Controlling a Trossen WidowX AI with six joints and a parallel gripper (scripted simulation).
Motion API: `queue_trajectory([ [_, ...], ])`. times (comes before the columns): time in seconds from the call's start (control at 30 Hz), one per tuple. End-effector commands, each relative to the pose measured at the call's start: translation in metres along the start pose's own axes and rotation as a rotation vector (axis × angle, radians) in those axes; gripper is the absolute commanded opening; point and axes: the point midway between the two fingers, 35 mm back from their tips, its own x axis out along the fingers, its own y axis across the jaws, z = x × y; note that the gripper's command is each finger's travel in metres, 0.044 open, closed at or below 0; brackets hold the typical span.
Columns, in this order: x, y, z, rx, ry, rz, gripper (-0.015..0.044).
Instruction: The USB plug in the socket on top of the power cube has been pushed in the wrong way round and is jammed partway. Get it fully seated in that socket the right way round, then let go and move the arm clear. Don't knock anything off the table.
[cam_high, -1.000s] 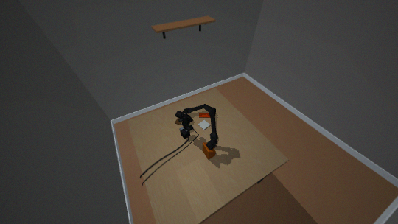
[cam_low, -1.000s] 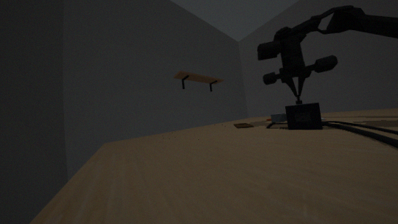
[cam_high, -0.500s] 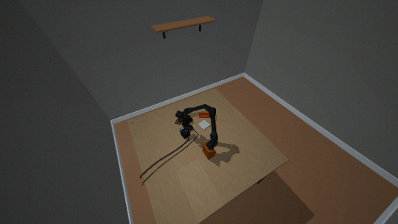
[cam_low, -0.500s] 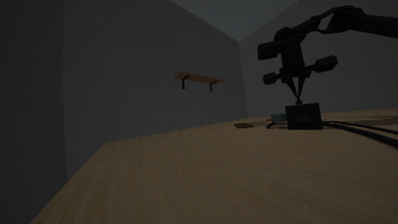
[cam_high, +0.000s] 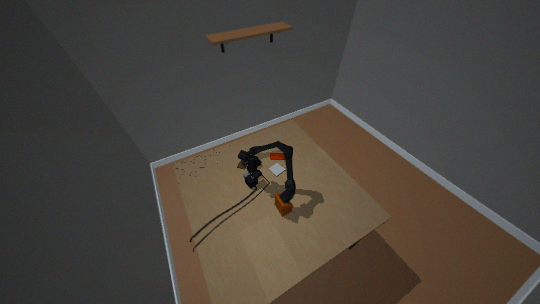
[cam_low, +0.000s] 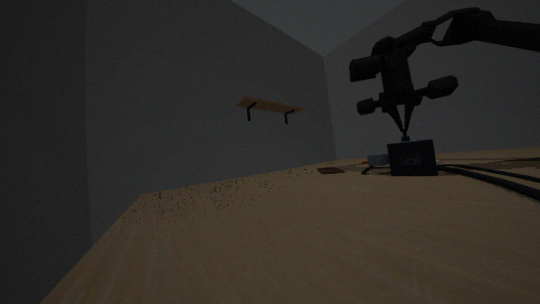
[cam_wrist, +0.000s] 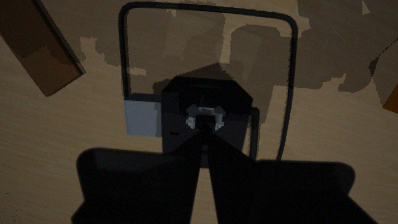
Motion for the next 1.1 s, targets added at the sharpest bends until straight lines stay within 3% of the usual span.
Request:
queue_trajectory([
  [0.0, 0.0024, 0.0000, 0.0014, -0.002, -0.005, -0.003, 0.0000],
  [0.27, 0.0024, 0.0000, 0.0014, -0.002, -0.005, -0.003, 0.0000],
  [0.4, 0.0001, -0.0001, 0.0000, 0.000, 0.000, 0.000, 0.0095],
  [1.07, -0.0019, -0.0001, -0.0001, 0.000, 0.000, 0.000, 0.0095],
])
